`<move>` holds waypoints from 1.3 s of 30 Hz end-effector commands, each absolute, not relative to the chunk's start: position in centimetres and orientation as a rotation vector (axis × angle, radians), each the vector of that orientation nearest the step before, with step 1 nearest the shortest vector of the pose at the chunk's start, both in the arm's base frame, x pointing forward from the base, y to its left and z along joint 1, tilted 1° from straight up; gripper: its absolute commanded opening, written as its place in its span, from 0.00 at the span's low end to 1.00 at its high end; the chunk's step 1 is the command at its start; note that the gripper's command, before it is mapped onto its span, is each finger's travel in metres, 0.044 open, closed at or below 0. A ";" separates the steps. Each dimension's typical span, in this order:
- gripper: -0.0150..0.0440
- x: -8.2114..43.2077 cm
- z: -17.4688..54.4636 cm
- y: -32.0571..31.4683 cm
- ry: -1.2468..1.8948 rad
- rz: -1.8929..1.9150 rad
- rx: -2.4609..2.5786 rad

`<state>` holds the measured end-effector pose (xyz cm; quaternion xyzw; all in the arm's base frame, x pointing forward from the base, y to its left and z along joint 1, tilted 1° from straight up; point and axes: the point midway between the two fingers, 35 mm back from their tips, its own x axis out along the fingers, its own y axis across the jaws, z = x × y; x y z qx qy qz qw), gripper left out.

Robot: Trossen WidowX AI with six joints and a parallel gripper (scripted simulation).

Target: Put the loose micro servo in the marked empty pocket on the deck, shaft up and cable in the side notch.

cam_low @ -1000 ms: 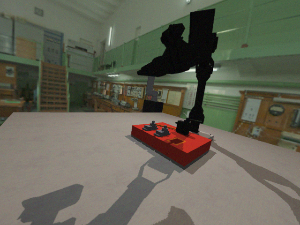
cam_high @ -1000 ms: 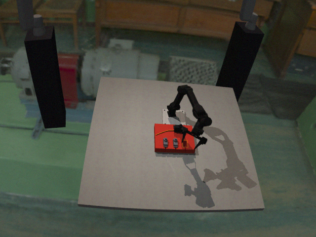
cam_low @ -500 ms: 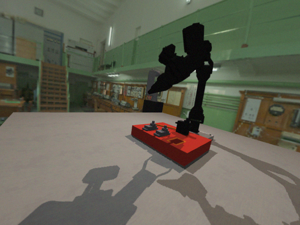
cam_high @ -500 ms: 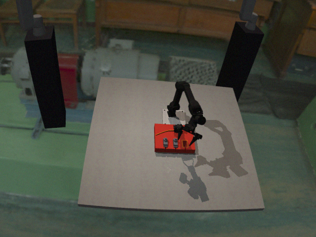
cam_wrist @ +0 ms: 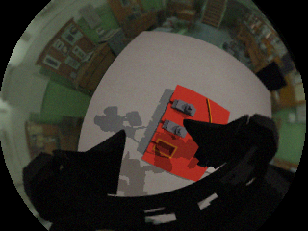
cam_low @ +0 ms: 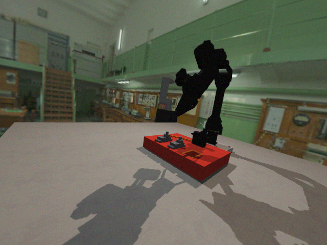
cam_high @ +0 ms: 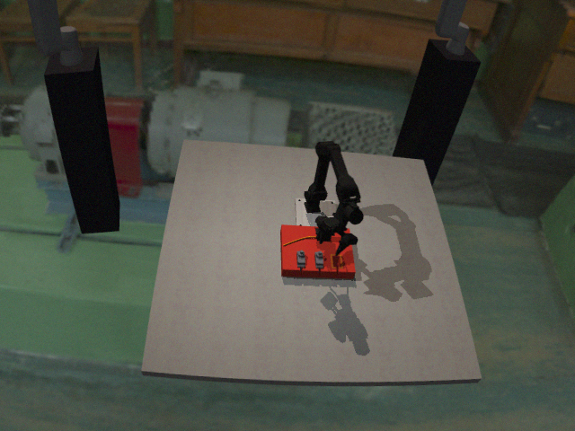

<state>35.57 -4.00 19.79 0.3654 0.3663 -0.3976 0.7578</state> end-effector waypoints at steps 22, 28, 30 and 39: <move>1.00 21.3 15.8 -2.1 1.059 -1.321 1.348; 1.00 20.5 15.7 -1.9 1.070 -1.355 1.378; 1.00 20.5 15.4 -1.9 1.070 -1.355 1.378; 1.00 20.5 13.1 -2.0 1.070 -1.355 1.378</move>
